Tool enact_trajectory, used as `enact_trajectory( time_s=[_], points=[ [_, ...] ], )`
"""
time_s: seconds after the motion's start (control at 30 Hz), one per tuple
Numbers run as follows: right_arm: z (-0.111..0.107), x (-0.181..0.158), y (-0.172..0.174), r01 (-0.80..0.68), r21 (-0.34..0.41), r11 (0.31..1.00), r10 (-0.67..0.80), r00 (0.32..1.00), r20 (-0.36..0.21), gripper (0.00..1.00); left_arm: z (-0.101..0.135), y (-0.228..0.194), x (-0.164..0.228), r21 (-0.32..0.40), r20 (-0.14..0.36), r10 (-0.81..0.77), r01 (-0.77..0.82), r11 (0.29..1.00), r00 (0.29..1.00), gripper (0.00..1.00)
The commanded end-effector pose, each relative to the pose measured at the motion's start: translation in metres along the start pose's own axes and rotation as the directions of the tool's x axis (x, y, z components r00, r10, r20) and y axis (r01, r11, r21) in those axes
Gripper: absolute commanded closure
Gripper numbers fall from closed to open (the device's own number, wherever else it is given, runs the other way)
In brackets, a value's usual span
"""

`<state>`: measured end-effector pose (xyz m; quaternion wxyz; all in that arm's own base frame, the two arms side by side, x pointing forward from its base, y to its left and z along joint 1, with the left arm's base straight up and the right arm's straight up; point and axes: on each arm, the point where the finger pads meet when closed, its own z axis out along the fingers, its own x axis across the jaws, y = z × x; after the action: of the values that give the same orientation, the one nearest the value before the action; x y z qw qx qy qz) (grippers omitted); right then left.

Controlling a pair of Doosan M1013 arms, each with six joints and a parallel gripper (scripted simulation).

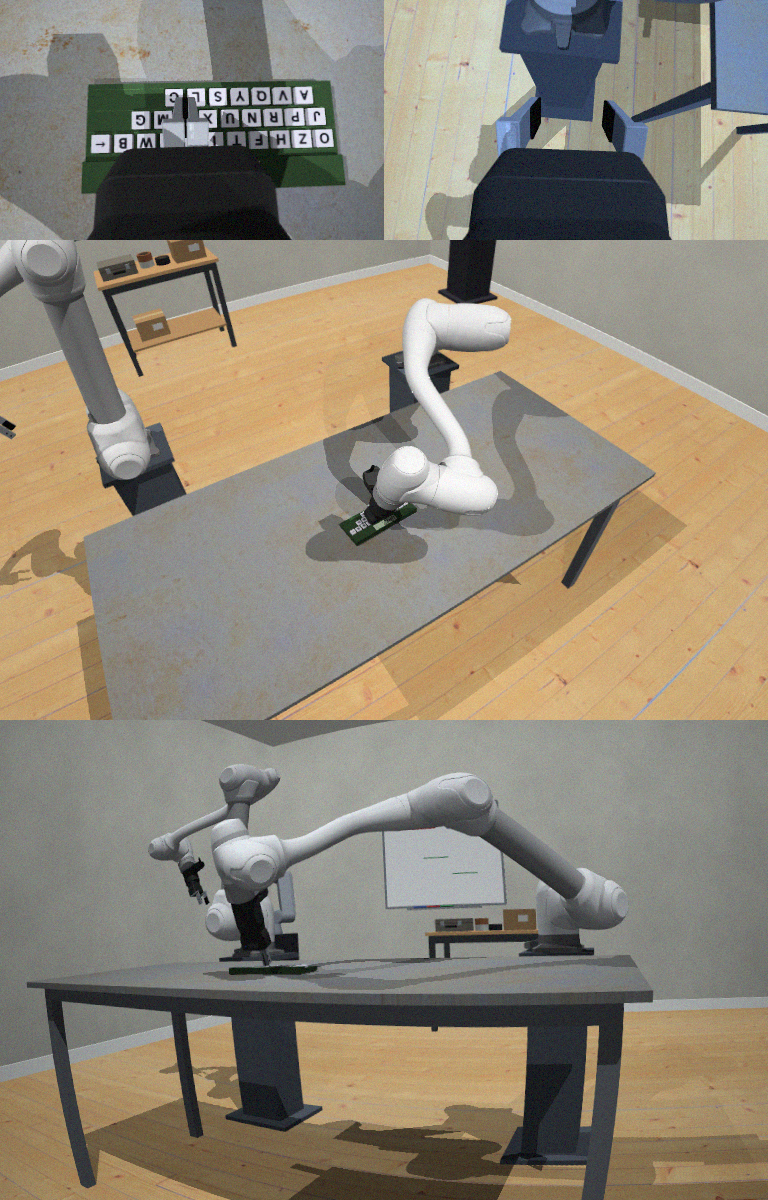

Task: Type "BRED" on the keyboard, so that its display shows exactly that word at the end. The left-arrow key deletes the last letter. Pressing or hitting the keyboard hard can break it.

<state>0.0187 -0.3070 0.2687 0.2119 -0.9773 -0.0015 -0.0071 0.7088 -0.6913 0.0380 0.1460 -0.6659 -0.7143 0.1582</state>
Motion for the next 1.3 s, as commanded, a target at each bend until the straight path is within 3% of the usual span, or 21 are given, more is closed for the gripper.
enact_trajectory(
  time_s=[0.0, 0.87, 1.27],
  points=[
    [0.002, 0.000, -0.004, 0.004, 0.009, 1.000, -0.004, 1.000, -0.007, 0.00, 0.005, -0.002, -0.001, 0.001, -0.004, 0.006, -0.006, 1.000, 1.000, 1.00],
    [0.002, 0.000, -0.004, 0.004, 0.009, 1.000, -0.004, 1.000, -0.007, 0.00, 0.008, -0.001, -0.001, 0.001, -0.004, 0.006, -0.006, 1.000, 1.000, 1.00],
    [0.002, 0.000, -0.004, 0.004, 0.009, 1.000, -0.004, 1.000, -0.007, 0.00, -0.011, -0.008, -0.002, 0.000, -0.002, 0.003, -0.003, 1.000, 1.000, 1.00]
  ],
)
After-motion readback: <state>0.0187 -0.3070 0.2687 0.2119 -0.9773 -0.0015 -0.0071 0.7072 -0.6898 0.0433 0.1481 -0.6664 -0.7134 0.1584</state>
